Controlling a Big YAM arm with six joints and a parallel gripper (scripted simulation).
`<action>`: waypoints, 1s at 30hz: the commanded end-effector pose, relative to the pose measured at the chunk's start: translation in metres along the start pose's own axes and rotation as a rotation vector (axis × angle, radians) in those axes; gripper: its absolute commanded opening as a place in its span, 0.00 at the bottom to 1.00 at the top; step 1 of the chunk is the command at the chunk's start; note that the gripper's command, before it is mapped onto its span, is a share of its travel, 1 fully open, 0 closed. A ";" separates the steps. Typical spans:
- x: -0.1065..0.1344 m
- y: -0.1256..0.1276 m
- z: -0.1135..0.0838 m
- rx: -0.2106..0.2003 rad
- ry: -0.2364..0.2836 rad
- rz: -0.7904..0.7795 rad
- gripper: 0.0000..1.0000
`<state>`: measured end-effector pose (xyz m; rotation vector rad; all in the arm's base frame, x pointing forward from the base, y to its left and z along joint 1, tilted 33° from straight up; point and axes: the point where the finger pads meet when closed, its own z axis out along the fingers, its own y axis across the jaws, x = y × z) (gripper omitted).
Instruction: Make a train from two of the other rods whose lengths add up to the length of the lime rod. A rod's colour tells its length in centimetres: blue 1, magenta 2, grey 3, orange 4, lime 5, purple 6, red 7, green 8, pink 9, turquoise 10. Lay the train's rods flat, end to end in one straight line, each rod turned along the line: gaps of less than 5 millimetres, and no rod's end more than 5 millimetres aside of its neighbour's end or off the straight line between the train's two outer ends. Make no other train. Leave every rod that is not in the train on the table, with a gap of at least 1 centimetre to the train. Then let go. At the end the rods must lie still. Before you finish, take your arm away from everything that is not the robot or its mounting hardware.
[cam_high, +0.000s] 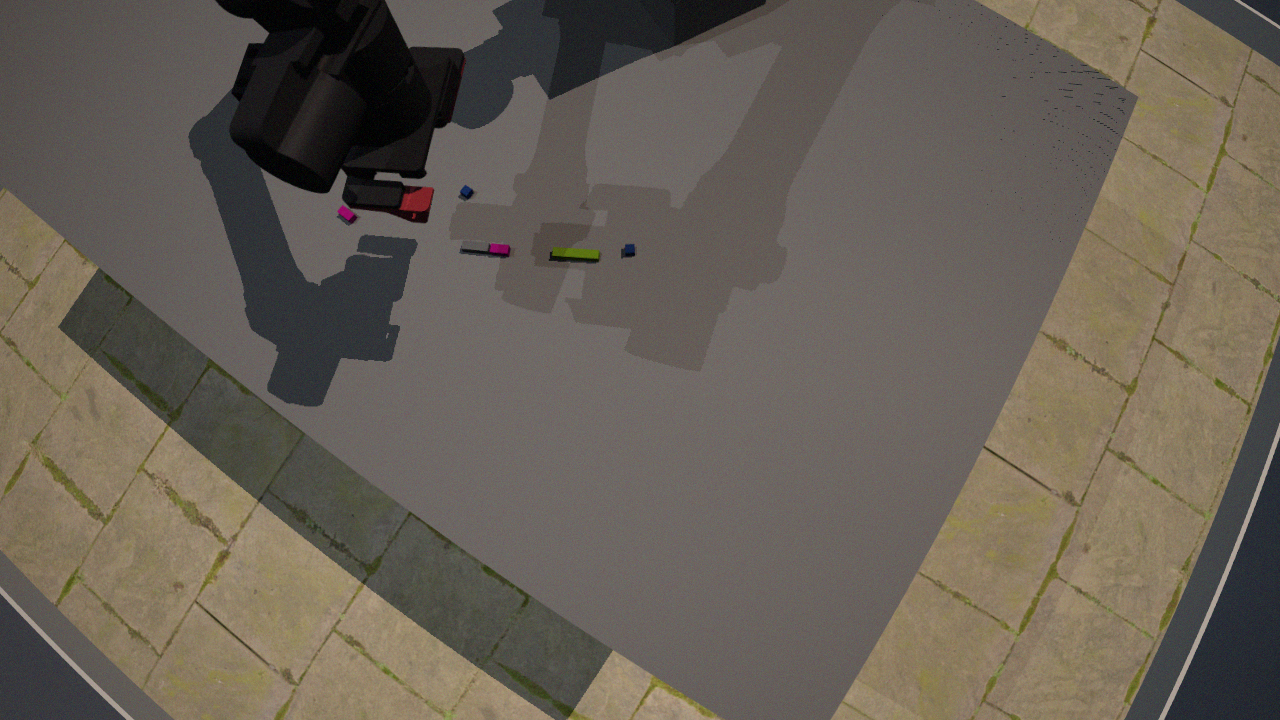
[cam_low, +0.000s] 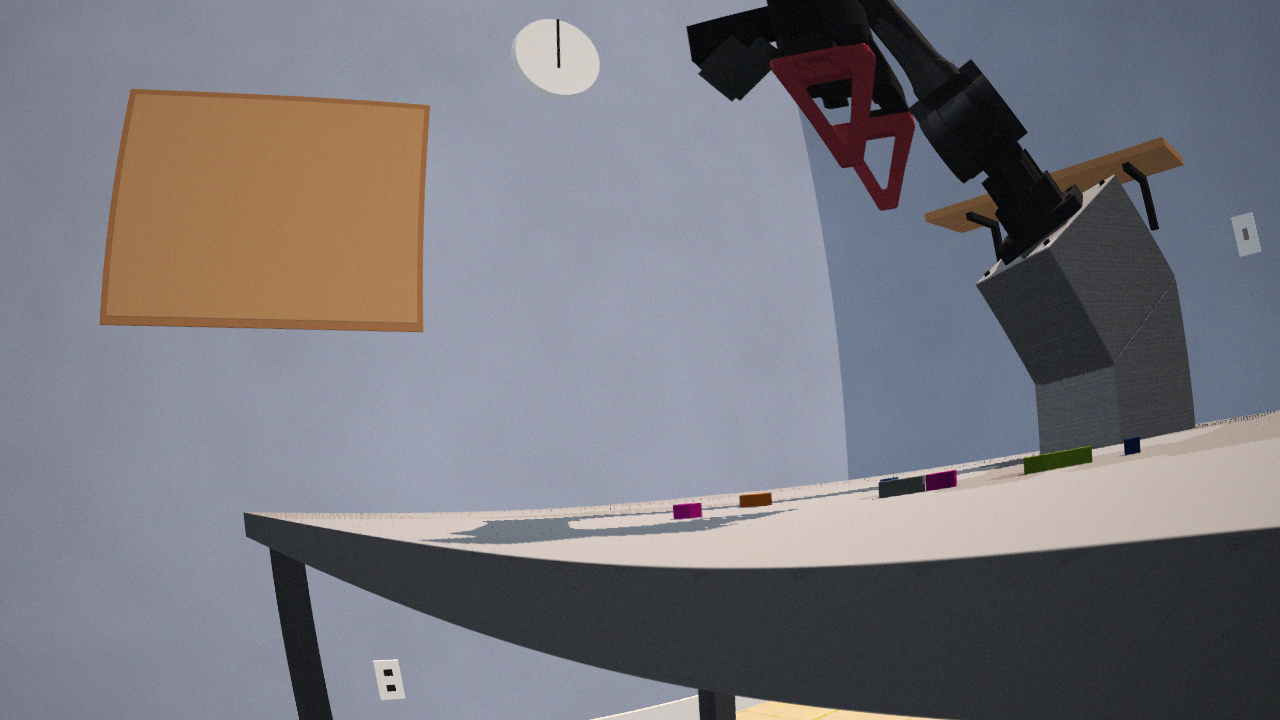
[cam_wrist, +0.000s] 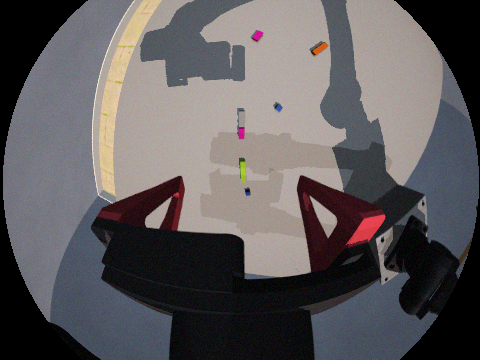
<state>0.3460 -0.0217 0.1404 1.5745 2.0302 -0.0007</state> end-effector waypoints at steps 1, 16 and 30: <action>-0.003 0.018 -0.010 -0.021 -0.003 0.017 1.00; -0.004 0.016 -0.009 -0.023 -0.007 0.020 1.00; -0.004 0.016 -0.009 -0.023 -0.007 0.020 1.00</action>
